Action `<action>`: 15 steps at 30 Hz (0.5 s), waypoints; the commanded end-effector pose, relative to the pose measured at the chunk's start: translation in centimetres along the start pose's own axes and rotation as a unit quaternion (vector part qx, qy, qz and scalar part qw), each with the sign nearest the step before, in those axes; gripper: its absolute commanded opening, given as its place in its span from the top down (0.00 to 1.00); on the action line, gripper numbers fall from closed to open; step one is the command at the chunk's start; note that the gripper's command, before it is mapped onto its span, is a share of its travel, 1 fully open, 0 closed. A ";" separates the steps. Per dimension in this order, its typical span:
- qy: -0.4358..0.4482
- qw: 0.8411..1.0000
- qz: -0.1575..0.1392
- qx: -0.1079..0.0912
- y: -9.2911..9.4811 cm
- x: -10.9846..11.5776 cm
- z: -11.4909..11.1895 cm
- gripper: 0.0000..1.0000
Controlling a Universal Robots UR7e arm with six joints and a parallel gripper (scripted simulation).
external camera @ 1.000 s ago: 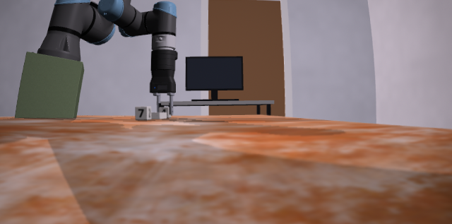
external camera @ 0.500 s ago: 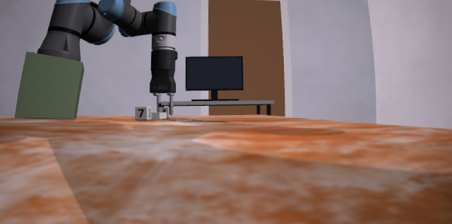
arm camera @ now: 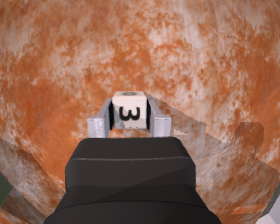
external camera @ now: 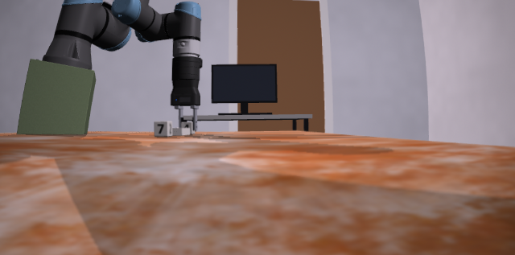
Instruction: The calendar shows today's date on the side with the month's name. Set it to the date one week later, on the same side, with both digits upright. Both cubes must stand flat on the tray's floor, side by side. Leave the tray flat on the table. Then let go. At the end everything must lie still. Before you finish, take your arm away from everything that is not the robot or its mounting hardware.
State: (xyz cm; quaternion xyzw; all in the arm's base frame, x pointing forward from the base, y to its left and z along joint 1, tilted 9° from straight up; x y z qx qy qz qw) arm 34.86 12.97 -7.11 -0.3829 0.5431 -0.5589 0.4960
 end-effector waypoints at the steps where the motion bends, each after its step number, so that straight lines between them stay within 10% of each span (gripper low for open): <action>1: 0.000 1.000 0.000 0.001 0.0 0.0 0.0 0.40; 15: 0.000 1.000 0.000 0.001 -0.8 0.0 0.0 0.40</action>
Point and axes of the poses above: the point where the finger pads meet when closed, its own y axis out along the fingers, its own z axis across the jaws, x = y × z, the point moved 2 cm from there along -y, back along the fingers, and after that the axes turned 14 degrees about y, right-handed, at the moved point
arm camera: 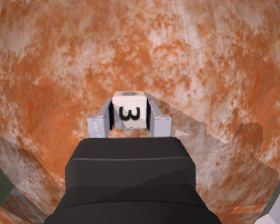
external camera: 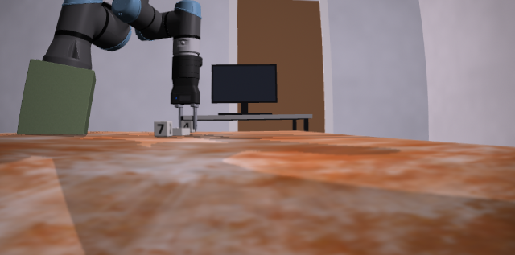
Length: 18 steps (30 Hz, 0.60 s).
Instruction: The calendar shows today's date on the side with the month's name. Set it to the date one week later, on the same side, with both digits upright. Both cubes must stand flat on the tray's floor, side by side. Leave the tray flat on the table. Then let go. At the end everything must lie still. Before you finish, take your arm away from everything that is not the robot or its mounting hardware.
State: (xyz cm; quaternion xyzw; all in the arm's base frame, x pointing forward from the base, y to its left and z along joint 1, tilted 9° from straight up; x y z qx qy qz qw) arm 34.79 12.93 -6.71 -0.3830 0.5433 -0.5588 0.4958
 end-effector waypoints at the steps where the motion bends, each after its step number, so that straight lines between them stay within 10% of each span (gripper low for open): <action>1: 0.000 1.000 0.000 0.001 -0.4 0.0 0.0 0.40; 18: 0.000 1.000 0.000 0.001 -3.7 0.0 0.0 0.40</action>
Point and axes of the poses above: the point where the finger pads meet when closed, its own y axis out along the fingers, its own z axis across the jaws, x = y × z, the point moved 2 cm from there along -y, back along the fingers, and after that the axes turned 14 degrees about y, right-handed, at the moved point
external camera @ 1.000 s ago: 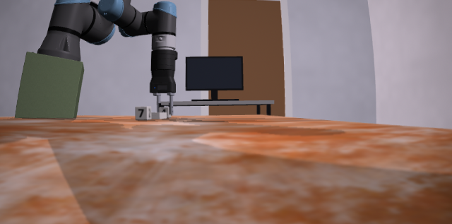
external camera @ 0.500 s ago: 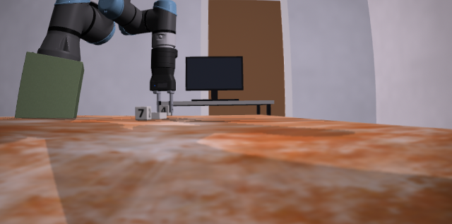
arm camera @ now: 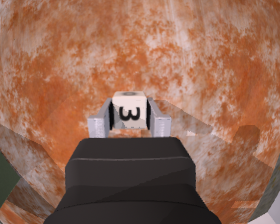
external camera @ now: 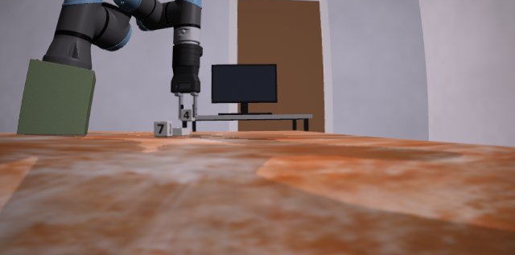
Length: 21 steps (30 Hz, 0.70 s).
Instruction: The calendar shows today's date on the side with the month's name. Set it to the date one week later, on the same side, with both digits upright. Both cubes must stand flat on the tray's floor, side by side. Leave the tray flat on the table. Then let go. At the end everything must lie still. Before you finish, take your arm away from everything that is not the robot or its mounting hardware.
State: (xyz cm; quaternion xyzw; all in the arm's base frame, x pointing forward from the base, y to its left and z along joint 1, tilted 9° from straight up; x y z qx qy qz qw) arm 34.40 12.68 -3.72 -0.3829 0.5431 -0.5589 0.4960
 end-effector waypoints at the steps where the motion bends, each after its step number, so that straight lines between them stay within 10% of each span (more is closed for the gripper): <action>1: 0.000 1.000 0.000 0.001 -1.0 0.0 0.0 0.40; 21: 0.000 1.000 0.000 0.001 -5.6 0.0 0.0 0.40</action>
Point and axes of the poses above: the point where the finger pads meet when closed, its own y axis out along the fingers, its own z axis across the jaws, x = y × z, the point moved 2 cm from there along -y, back along the fingers, and after that the axes turned 14 degrees about y, right-handed, at the moved point
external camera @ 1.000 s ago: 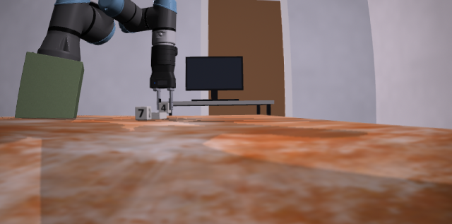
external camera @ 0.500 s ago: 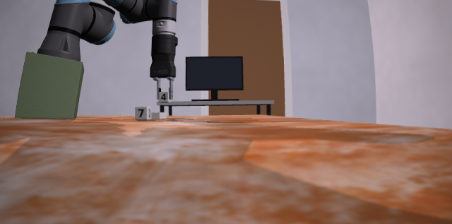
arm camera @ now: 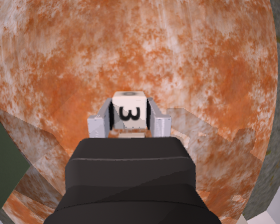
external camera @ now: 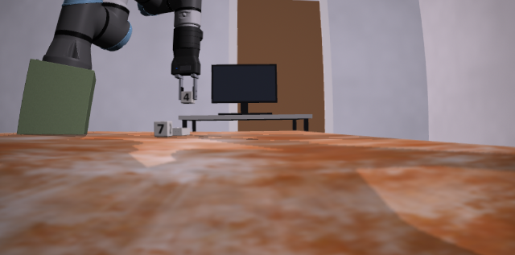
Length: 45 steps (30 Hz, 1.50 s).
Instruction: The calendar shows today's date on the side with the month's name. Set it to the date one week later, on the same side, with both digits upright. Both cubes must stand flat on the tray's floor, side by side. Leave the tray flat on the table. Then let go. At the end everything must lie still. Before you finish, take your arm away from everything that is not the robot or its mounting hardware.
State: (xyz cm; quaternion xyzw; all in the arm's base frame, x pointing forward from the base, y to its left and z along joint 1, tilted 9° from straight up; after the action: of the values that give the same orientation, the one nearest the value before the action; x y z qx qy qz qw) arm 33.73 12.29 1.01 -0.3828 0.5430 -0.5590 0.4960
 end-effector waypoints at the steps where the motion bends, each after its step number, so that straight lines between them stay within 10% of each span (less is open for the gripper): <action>1: 0.000 1.000 0.000 0.000 -1.0 0.0 0.0 0.40; 30: -0.001 1.000 0.000 0.000 -1.9 0.9 0.4 0.40; 45: -0.011 1.000 0.000 0.001 -2.8 8.8 2.3 0.40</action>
State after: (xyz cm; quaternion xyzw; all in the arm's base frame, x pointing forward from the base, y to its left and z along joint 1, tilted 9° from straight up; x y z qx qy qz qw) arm 33.80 4.11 3.01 -0.3882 0.5382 -0.5556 0.5010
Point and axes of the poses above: the point where the finger pads meet when closed, its own y axis out along the fingers, its own z axis across the jaws, x = y × z, the point moved 2 cm from there along -y, back along the fingers, and after that the axes turned 14 degrees about y, right-handed, at the moved point
